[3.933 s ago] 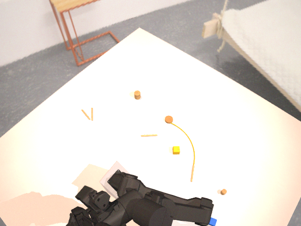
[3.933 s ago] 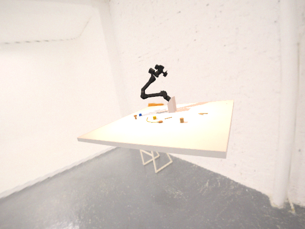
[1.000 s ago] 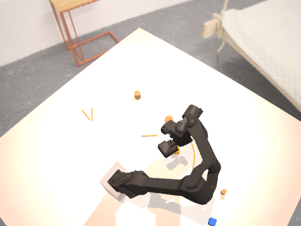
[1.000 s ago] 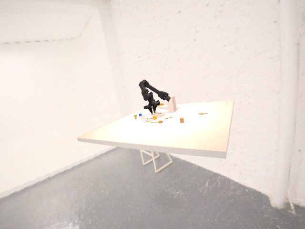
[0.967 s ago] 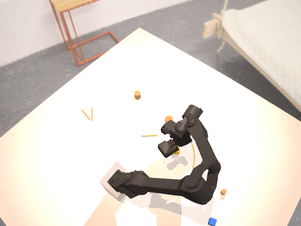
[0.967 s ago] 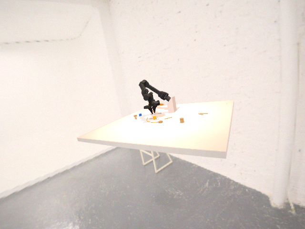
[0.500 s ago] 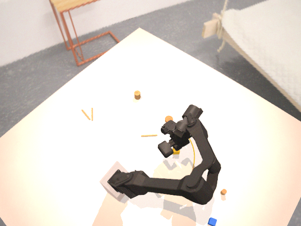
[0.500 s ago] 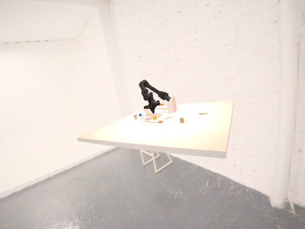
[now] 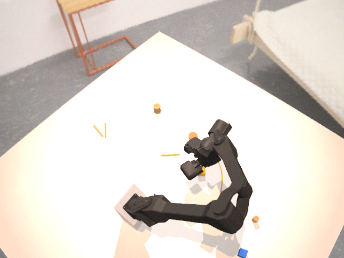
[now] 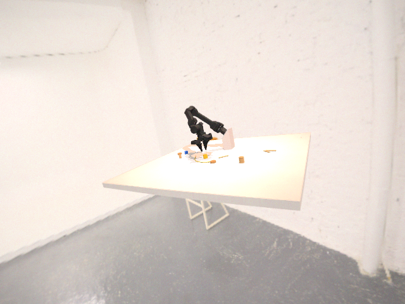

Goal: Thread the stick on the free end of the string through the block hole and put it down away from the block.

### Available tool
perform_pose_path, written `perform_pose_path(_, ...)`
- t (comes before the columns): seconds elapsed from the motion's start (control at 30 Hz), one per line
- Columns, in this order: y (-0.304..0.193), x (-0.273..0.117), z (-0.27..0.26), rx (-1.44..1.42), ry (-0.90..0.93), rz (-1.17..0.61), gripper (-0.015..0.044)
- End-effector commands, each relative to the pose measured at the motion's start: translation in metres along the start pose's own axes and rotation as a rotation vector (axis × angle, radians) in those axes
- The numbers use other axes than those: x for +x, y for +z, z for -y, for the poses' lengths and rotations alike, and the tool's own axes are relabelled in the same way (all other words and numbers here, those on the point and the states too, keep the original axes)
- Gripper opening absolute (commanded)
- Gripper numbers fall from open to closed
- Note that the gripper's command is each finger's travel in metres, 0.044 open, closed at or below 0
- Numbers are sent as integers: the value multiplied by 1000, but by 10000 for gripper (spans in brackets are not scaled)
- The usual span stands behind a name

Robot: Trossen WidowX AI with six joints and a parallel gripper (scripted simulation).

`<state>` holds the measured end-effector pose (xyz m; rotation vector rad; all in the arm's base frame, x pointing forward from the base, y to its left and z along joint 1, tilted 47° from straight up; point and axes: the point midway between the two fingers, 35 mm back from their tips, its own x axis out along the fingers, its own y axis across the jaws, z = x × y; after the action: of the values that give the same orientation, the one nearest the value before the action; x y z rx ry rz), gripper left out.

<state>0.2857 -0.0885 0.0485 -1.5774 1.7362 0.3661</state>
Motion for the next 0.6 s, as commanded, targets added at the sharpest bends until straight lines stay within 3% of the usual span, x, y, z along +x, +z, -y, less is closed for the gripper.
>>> perform_pose_path(0.0, 0, 0, 0, 0, 0, 0, 236)
perform_pose_path(0.3, 0, 0, 0, 0, 0, 0, 0)
perform_pose_path(0.57, 0, 0, 0, 0, 0, 0, 0)
